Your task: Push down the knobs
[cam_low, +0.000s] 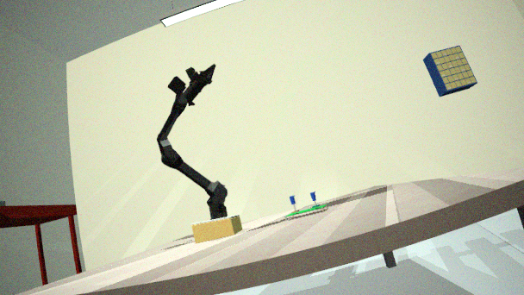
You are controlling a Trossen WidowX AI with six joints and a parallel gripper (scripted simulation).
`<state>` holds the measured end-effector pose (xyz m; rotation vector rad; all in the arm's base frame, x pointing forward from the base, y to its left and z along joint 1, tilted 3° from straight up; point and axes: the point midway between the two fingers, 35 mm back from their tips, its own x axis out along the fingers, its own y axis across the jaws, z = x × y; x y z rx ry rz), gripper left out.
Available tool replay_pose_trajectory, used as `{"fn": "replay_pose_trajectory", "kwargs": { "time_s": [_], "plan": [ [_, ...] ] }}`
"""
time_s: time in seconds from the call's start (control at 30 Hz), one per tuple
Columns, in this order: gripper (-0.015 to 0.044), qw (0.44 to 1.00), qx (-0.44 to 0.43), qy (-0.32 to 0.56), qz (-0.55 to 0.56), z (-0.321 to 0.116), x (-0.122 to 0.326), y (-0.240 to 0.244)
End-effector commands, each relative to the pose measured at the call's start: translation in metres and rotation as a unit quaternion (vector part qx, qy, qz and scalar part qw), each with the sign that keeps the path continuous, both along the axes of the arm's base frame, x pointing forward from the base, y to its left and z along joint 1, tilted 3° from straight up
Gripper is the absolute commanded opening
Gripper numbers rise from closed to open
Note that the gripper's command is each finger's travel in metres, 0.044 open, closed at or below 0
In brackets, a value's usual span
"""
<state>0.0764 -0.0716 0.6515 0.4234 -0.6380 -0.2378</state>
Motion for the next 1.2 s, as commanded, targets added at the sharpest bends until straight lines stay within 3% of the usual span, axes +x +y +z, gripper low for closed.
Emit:
{"fn": "replay_pose_trajectory", "kwargs": {
  "time_s": [0.0, 0.33, 0.8, 1.17],
  "plan": [
    [0.0000, 0.998, -0.039, 0.046, -0.008, -0.010, 0.031, 0.017],
    [0.0000, 0.987, -0.090, 0.127, -0.035, -0.042, 0.090, 0.035],
    [0.0000, 0.928, -0.174, 0.330, -0.026, -0.136, 0.202, 0.051],
    [0.0000, 0.874, -0.210, 0.437, 0.013, -0.201, 0.245, 0.051]
  ]
}}
